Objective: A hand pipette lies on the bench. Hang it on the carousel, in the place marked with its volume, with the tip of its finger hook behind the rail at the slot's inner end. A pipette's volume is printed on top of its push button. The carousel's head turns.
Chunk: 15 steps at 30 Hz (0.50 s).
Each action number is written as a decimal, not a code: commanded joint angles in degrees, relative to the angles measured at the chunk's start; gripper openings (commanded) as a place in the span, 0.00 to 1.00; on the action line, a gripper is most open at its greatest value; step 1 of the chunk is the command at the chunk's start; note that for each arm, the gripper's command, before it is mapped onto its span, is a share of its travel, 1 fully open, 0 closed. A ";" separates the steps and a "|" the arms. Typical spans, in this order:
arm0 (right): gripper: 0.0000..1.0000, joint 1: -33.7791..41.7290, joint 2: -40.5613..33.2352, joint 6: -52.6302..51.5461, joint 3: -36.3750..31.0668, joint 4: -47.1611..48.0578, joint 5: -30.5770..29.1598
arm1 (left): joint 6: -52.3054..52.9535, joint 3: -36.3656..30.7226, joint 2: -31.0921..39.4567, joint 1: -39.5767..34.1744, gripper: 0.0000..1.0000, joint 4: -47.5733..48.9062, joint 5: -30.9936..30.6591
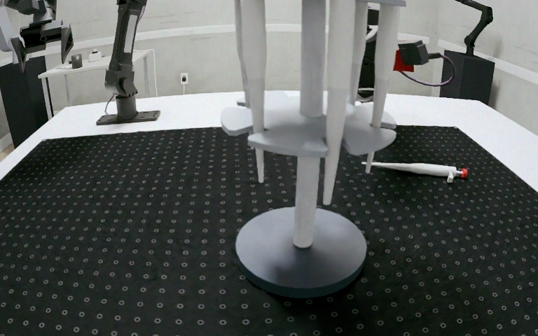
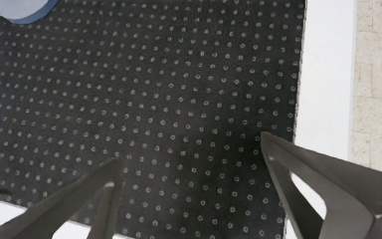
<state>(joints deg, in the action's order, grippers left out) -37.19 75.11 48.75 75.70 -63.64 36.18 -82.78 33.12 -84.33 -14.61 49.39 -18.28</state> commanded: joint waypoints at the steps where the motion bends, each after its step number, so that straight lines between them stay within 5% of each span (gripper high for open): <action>1: 1.00 -0.53 0.36 0.32 1.13 0.48 0.93 | 6.71 0.25 3.46 1.59 1.00 -3.57 -5.13; 15: 1.00 -0.53 0.36 0.32 1.13 0.48 0.93 | 39.41 4.29 17.27 25.20 1.00 -36.33 -29.72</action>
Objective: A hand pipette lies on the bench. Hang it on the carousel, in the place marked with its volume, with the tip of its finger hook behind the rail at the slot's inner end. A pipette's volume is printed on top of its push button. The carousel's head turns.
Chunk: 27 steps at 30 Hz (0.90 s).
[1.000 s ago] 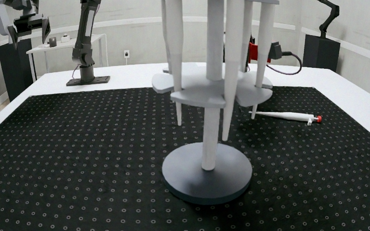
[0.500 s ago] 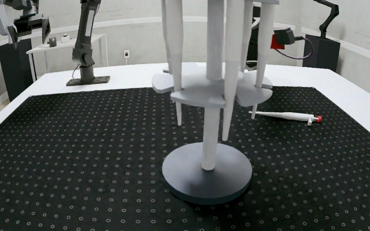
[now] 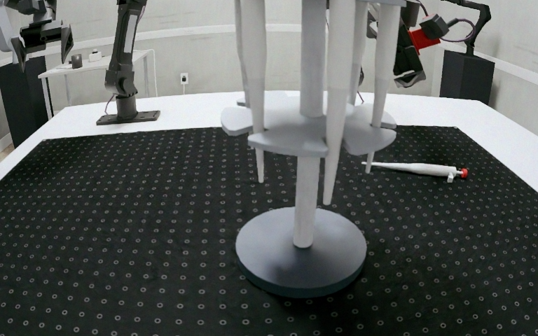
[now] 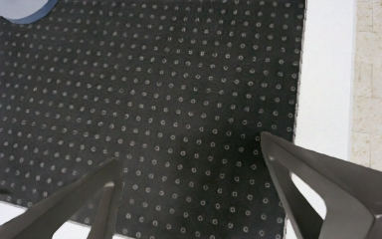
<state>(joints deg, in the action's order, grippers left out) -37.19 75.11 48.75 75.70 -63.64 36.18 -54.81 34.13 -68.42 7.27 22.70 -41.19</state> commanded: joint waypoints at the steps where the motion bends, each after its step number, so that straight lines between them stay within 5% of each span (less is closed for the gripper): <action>1: 1.00 -0.53 0.36 0.32 1.13 0.48 0.93 | 14.12 3.94 1.90 4.93 1.00 -12.05 -8.02; 20: 1.00 -0.53 0.36 0.32 1.13 0.48 0.93 | 62.14 19.07 3.07 27.32 1.00 -52.52 -14.64; 27: 1.00 -0.53 0.36 0.32 1.13 0.48 0.93 | 85.09 29.00 0.19 26.62 1.00 -69.24 -6.87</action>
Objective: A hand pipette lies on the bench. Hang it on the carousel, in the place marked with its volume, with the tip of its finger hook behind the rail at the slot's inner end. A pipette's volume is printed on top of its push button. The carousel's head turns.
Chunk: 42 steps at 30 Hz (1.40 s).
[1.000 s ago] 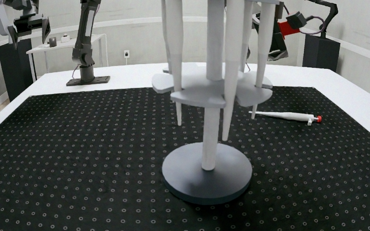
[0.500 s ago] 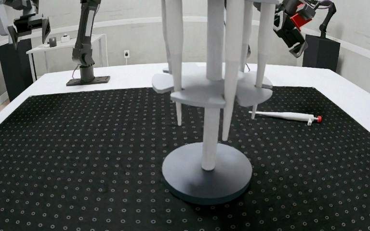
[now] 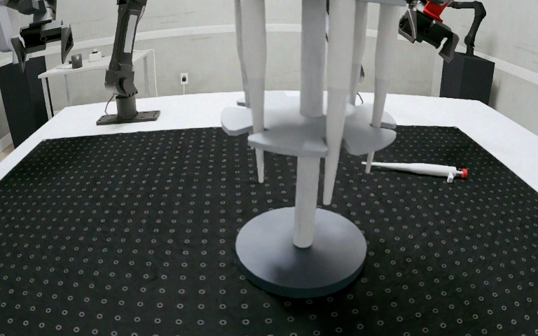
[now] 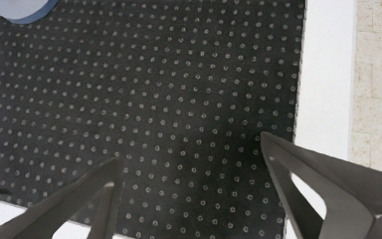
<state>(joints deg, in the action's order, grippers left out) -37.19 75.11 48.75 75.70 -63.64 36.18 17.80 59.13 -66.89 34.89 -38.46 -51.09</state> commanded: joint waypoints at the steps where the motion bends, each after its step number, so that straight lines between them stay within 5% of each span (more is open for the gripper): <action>1: 1.00 -0.53 0.36 0.32 1.13 0.48 0.93 | 14.95 5.00 -1.62 -1.56 1.00 -9.34 4.42; 7: 1.00 -0.53 0.36 0.32 1.13 0.48 0.93 | 28.64 14.09 -6.02 -5.16 1.00 -20.20 12.66; 14: 1.00 -0.53 0.36 0.32 1.13 0.48 0.93 | 30.42 17.13 -8.10 -5.57 1.00 -23.79 14.03; 15: 1.00 -0.53 0.36 0.32 1.13 0.48 0.93 | 28.55 18.97 -10.47 -7.31 0.54 -23.99 15.93; 27: 1.00 -0.53 0.36 0.32 1.13 0.48 0.93 | 8.68 29.09 -25.36 -17.32 0.54 -25.86 28.71; 42: 1.00 -0.53 0.36 0.32 1.13 0.48 0.93 | -15.89 51.59 -48.84 -31.79 0.54 -42.03 50.06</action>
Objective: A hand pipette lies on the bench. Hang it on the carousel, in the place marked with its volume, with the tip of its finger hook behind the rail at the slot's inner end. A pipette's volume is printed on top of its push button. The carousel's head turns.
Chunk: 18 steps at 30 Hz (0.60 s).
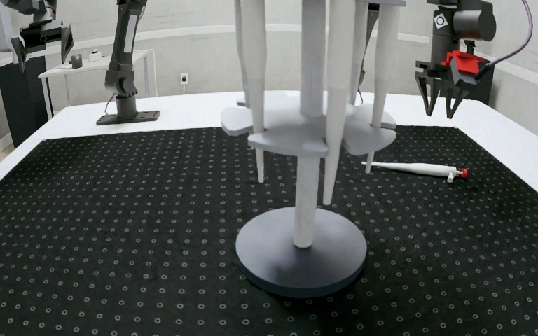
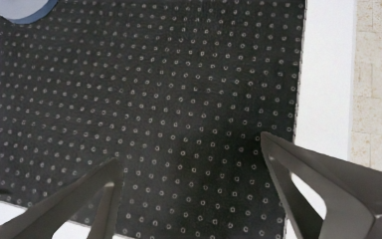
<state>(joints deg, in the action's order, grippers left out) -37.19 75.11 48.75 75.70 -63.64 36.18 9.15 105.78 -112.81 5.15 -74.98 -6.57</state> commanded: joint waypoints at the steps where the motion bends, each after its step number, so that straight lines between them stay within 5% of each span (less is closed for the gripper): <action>1: 1.00 -0.53 0.36 0.32 1.13 0.48 0.93 | -7.23 4.95 -2.91 -2.05 0.54 -5.51 5.54; 9: 1.00 -0.53 0.36 0.32 1.13 0.48 0.93 | -9.65 11.71 -6.49 -2.14 0.54 -11.57 7.01; 18: 1.00 -0.53 0.36 0.32 1.13 0.48 0.93 | -25.68 11.77 -6.09 -2.20 0.54 -11.64 6.49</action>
<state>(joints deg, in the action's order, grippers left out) -37.19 75.11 48.75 75.70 -63.64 36.18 -10.02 115.42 -120.38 3.03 -86.13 -0.14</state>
